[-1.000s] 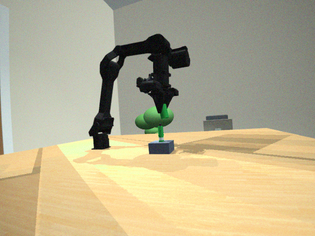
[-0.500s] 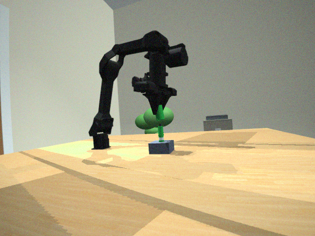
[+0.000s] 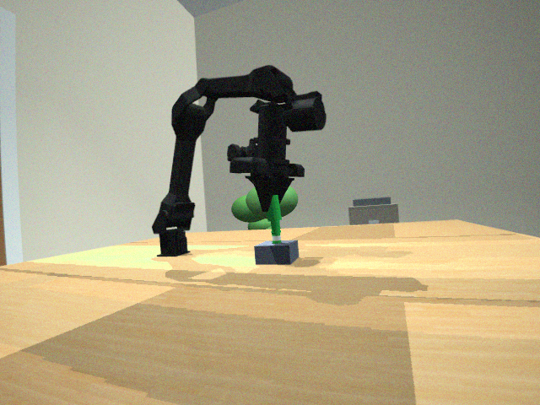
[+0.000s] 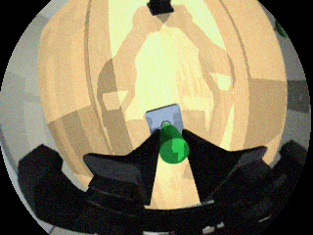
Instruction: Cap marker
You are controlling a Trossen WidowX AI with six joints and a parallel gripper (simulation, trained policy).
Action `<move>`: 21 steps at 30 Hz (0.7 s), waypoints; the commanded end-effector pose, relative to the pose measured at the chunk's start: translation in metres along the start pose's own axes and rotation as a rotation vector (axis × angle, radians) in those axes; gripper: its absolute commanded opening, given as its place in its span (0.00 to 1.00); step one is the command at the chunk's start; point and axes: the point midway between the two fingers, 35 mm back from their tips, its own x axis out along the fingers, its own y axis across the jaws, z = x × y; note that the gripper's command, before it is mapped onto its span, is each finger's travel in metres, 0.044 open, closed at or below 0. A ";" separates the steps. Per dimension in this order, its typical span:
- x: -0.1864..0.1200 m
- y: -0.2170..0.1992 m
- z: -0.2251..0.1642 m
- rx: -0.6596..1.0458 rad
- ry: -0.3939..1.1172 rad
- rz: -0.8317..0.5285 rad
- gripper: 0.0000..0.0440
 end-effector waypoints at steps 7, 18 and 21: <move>0.032 0.001 0.001 0.003 -0.042 -0.013 0.00; 0.045 0.000 0.008 0.003 -0.072 -0.015 0.19; 0.045 0.000 0.009 0.004 -0.075 -0.016 0.23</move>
